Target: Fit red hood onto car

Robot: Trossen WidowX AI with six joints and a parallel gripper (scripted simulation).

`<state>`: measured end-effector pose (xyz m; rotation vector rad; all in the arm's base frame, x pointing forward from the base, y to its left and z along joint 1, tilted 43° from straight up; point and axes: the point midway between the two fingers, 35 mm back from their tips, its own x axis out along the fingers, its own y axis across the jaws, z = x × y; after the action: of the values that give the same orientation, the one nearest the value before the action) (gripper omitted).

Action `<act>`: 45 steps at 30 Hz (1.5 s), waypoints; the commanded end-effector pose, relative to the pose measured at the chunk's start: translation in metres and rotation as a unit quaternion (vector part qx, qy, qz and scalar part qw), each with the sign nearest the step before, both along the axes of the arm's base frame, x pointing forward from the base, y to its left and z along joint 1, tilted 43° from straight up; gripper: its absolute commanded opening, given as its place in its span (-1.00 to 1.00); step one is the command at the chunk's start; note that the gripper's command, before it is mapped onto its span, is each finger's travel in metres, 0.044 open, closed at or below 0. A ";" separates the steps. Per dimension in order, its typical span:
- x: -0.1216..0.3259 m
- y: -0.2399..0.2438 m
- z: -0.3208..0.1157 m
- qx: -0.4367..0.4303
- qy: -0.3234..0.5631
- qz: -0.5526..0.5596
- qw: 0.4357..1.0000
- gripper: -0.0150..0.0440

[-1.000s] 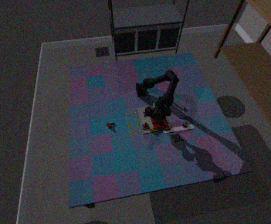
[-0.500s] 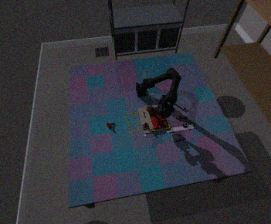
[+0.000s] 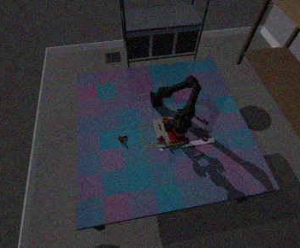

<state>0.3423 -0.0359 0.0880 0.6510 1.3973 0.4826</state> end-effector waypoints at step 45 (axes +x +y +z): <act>0.001 0.008 -0.007 0.002 -0.002 -0.005 1.000 -0.49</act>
<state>0.3431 -0.0294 0.0818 0.6502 1.3899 0.4796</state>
